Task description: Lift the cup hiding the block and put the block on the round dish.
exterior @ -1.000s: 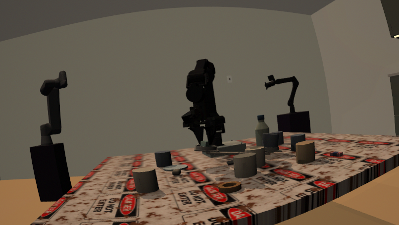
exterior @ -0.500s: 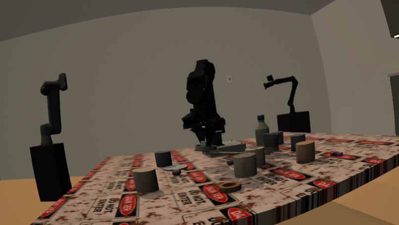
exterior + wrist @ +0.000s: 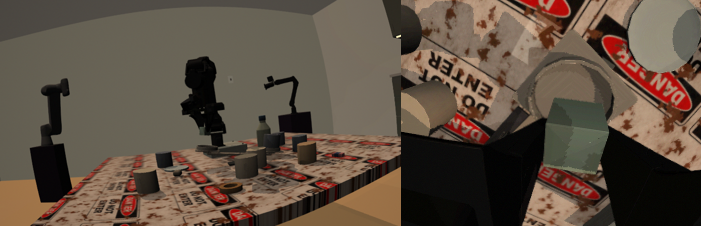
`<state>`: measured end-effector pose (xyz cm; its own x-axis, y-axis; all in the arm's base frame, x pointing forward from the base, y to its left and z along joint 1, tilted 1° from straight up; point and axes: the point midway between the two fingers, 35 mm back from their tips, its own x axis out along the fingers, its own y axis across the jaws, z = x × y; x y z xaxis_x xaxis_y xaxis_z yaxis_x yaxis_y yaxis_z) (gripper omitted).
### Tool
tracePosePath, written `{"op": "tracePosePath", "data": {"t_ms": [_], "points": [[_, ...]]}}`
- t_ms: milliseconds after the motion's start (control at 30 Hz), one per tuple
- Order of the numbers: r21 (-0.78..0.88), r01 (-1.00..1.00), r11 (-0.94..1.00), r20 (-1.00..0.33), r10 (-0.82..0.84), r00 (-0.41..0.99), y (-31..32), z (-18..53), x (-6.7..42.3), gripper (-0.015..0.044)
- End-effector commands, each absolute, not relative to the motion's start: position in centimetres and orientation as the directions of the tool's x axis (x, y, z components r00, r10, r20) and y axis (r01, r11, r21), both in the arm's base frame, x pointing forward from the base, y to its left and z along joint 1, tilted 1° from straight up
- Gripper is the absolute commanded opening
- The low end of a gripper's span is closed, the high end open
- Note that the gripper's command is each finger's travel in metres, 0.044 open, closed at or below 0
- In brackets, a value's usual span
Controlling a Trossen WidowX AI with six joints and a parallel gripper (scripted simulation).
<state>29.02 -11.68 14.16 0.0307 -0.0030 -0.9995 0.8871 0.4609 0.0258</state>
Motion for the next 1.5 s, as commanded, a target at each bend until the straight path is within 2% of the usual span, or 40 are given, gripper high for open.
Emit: {"op": "tracePosePath", "data": {"t_ms": [0, 267, 1467], "points": [[0.035, 0.888, 0.459, -0.999, -0.003, 0.041, -11.6, 16.1, 28.9, 0.0], [0.035, 0.888, 0.459, -0.999, -0.003, 0.04, -11.7, 17.6, 28.5, 0.0], [0.027, 0.886, 0.462, -0.999, -0.01, 0.036, -22.8, 8.6, 23.5, 0.0]]}}
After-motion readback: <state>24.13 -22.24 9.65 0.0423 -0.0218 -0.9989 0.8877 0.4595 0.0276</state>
